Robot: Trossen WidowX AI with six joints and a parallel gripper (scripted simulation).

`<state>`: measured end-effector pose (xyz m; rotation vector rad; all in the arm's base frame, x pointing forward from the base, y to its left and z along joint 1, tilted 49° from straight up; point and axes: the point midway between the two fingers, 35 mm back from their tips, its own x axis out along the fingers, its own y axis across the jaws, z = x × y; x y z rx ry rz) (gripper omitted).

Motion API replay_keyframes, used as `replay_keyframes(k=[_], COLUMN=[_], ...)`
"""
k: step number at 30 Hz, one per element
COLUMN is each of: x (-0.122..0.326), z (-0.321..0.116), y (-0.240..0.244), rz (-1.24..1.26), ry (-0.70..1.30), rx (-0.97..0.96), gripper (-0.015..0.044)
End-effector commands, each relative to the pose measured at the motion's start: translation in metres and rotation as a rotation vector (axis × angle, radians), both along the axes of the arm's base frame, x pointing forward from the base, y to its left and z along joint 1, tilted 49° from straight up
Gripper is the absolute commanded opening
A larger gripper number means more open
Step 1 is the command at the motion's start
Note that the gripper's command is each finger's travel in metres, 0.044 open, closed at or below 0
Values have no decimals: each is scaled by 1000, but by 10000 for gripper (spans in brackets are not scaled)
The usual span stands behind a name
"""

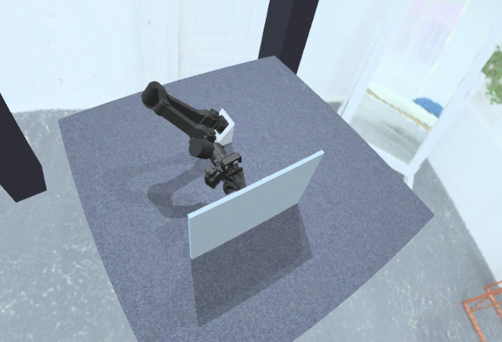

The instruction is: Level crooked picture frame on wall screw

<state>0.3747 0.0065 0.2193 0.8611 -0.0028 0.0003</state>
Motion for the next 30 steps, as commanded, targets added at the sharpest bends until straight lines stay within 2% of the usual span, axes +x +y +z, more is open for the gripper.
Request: replay_keyframes(k=[1,3,30], x=[0,0,0], z=[0,0,5], y=[1,1,4], rz=[3,3,3], ry=[-1,-1,0], rx=[-1,-1,-1], gripper=[30,0,0])
